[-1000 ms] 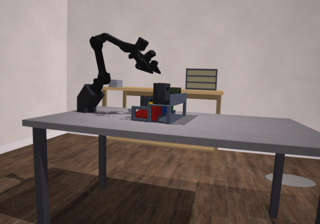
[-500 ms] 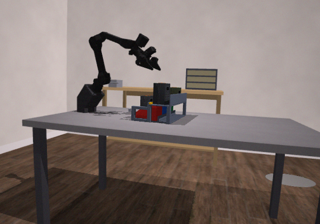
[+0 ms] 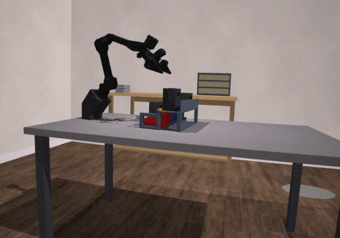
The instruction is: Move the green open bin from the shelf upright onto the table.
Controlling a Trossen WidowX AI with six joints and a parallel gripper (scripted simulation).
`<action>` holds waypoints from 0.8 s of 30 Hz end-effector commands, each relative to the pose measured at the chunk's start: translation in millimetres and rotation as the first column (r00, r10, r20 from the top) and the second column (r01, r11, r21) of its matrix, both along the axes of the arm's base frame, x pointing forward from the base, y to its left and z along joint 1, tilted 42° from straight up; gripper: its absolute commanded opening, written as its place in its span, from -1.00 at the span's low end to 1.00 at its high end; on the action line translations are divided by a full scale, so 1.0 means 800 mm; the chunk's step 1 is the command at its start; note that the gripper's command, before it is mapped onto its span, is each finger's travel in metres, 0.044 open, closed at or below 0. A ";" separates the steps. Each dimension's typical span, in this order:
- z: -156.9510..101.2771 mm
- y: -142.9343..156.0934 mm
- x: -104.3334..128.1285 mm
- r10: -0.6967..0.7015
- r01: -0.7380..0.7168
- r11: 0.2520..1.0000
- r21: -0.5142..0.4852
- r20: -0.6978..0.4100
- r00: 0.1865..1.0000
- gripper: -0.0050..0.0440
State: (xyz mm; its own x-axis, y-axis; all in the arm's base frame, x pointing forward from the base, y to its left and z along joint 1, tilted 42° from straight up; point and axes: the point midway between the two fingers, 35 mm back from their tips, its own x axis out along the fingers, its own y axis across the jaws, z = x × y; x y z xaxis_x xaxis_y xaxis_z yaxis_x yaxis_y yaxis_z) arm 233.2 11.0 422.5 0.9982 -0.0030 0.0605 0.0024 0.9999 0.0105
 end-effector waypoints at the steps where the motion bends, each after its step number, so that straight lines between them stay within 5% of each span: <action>1: 0.001 -0.001 -0.002 0.000 0.000 1.000 -0.002 0.012 1.000 1.00; 24: -0.006 -0.001 0.003 0.000 0.000 1.000 -0.002 0.013 1.000 1.00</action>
State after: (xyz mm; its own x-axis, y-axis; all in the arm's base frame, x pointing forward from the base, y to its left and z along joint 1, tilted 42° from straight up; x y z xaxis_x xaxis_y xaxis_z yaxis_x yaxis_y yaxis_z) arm 238.8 10.6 415.1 0.9982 -0.0049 0.0602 0.0043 0.9999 0.0100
